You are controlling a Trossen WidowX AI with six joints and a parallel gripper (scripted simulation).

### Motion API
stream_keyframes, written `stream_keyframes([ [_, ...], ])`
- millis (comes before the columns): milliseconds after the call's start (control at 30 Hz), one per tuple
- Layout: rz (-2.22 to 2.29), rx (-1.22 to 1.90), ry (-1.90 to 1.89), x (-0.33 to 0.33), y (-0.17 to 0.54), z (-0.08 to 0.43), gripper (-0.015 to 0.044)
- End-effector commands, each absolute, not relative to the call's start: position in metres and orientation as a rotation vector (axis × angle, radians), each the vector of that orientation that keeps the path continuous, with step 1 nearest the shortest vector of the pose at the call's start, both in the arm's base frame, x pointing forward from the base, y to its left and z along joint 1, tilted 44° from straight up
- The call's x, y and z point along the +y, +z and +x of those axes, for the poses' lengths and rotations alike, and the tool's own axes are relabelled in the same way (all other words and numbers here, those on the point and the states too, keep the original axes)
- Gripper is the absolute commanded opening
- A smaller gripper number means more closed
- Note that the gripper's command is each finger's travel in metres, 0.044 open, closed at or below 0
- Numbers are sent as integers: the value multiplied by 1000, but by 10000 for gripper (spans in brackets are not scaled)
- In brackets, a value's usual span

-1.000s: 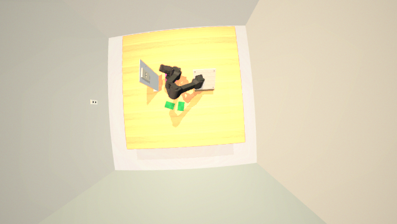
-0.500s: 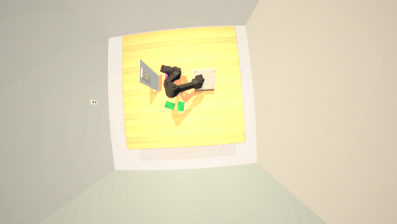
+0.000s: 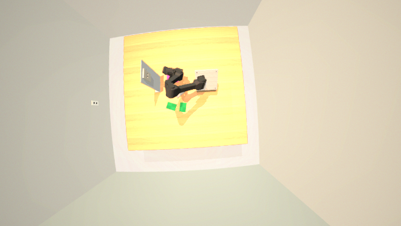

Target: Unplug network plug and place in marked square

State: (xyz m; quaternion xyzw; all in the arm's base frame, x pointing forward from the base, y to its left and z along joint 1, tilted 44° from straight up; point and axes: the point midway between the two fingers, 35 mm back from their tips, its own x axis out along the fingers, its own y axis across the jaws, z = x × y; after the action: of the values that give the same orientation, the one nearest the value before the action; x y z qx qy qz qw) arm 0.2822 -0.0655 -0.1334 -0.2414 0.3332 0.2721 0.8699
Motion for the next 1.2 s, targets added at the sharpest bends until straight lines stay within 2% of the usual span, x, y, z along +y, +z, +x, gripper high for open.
stream_keyframes([
  [0,-499,705,570,-62,-139,282,0],
  [1167,-495,701,570,-37,-161,284,0],
])
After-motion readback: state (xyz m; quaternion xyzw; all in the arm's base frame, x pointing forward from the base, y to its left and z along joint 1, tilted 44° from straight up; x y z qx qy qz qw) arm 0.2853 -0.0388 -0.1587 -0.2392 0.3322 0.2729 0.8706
